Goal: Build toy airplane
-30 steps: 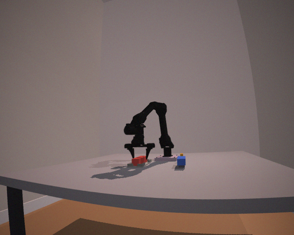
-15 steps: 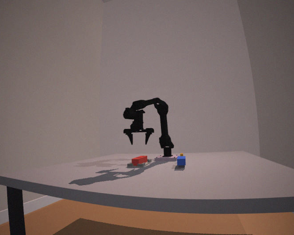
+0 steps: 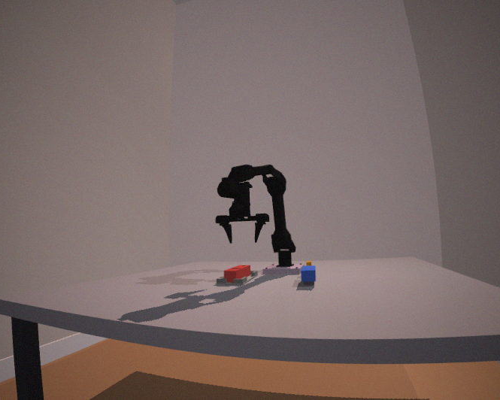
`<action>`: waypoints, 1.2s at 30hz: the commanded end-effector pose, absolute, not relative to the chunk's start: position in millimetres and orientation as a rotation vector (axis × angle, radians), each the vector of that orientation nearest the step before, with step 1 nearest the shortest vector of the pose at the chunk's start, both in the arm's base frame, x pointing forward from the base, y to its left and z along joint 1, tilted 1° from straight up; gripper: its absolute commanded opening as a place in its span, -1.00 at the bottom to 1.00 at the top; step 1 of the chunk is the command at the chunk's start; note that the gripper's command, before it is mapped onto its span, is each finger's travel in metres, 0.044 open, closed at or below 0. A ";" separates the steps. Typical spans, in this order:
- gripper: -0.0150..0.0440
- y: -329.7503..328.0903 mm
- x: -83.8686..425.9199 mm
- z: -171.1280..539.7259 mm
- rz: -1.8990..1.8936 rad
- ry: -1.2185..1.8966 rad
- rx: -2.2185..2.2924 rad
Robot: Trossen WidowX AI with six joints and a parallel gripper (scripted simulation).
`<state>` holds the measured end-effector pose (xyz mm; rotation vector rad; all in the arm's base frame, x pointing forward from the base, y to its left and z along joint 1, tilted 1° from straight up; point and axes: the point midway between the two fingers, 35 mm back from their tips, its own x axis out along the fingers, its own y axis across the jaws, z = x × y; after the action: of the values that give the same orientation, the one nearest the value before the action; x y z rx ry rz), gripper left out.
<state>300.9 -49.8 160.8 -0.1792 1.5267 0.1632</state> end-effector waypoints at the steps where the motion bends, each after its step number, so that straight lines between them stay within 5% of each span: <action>1: 1.00 2.3 315.9 159.1 0.180 1.522 -0.189; 13: 1.00 183.5 297.6 148.8 0.193 1.521 -0.176; 36: 1.00 187.2 299.0 88.2 0.194 1.521 -0.176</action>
<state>299.1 187.3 93.1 -0.1771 1.5200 0.1972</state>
